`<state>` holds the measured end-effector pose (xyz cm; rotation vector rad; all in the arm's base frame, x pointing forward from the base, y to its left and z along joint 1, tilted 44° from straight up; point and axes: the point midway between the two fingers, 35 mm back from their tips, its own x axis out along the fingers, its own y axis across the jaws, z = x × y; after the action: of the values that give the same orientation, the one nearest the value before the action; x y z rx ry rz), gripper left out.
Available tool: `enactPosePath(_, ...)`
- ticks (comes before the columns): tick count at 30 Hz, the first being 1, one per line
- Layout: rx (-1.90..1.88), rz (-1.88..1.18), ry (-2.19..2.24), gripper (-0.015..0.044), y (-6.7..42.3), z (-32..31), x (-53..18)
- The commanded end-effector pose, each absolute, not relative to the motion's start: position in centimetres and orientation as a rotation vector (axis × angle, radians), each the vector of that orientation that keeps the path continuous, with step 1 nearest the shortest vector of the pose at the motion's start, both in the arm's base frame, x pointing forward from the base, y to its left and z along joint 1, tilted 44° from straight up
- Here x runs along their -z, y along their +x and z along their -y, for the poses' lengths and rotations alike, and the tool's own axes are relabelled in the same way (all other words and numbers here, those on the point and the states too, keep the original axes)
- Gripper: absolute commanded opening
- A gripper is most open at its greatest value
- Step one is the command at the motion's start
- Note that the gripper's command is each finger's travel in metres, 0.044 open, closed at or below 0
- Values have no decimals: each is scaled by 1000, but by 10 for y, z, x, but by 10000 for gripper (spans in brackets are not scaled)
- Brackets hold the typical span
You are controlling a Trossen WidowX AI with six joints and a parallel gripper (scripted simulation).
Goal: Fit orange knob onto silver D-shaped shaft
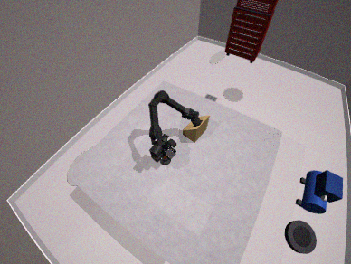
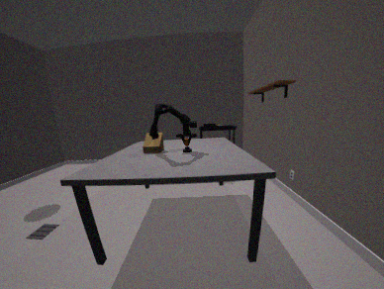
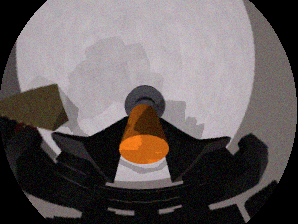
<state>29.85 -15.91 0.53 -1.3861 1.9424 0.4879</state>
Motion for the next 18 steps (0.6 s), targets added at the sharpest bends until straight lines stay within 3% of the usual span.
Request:
enactPosePath(1, -508, -1941, -1402, 0, 300, 158, -7)
enactPosePath(6, -690, -1935, -1508, 0, 301, 160, -7)
enactPosePath(18, -701, -1934, -1515, 0, 302, 163, -5)
